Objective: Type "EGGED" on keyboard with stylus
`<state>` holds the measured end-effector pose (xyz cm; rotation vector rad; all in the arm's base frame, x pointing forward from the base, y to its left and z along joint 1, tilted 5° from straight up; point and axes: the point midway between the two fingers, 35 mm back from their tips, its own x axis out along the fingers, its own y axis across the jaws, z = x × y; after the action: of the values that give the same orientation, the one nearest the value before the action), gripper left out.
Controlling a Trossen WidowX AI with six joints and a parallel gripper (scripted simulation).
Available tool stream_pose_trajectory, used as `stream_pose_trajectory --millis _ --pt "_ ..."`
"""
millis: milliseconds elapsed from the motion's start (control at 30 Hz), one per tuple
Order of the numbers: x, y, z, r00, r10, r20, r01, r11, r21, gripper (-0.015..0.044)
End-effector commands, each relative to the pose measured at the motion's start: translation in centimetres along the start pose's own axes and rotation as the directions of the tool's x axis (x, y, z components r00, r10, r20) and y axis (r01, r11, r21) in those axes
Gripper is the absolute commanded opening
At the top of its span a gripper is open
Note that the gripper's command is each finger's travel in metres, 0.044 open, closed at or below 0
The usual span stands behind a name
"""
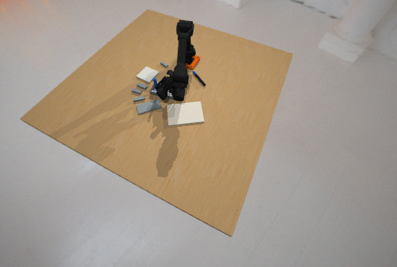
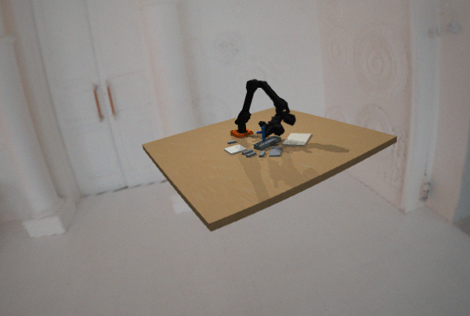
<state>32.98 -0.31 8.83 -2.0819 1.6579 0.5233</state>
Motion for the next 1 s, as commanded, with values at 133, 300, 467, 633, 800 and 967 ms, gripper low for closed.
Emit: stream_pose_trajectory --millis 133,300,467,633,800,967 --pt "0.0 0.0 0.0 1.0 -0.001 -0.002 0.001 1.0 -0.003 0.0081" --pt "-0.6 -0.1 -1.0 1.0 -0.001 -0.002 0.001 1.0 -0.003 0.0081" --pt "-1.8 0.0 -3.2 1.0 -0.001 -0.002 0.001 1.0 -0.003 0.0081" --pt "-1.8 -0.1 -3.0 1.0 -0.005 0.001 0.005 1.0 0.01 0.0084" --pt "-1.8 -0.1 -3.0 1.0 -0.005 0.001 0.005 1.0 0.01 0.0051" --pt "-2.4 0.5 -2.6 1.0 -0.004 0.004 0.004 1.0 0.006 0.0"
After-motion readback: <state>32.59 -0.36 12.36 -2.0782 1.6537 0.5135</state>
